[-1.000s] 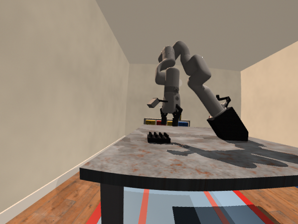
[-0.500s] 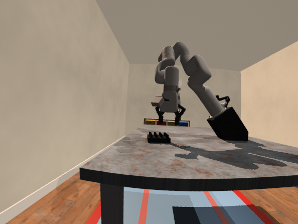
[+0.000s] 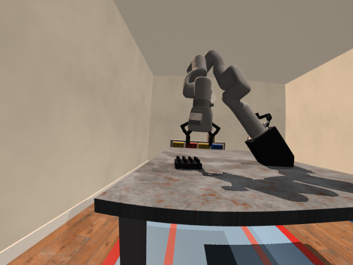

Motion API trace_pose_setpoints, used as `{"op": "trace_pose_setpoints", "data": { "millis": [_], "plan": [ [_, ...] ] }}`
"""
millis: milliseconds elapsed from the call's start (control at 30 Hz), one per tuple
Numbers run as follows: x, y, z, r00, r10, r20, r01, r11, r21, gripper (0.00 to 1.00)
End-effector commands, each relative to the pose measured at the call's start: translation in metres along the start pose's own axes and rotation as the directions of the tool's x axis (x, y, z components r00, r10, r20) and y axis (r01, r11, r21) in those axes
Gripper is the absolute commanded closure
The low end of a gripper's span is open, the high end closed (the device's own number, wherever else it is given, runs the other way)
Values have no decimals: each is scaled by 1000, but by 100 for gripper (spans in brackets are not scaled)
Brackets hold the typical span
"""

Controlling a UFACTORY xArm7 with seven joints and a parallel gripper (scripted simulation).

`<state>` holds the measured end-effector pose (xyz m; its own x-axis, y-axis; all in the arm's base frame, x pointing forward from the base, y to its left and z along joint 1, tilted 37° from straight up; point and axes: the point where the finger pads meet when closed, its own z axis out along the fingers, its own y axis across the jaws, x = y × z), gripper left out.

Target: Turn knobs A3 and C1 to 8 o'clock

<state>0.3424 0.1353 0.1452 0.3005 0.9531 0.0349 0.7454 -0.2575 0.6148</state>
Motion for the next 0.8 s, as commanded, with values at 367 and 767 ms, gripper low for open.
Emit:
{"op": "trace_pose_setpoints", "data": {
  "millis": [367,767],
  "plan": [
    [4,2,-4,967,-257,-2,257,966,21,81],
    [4,2,-4,967,-257,-2,257,966,21,81]
  ]
}}
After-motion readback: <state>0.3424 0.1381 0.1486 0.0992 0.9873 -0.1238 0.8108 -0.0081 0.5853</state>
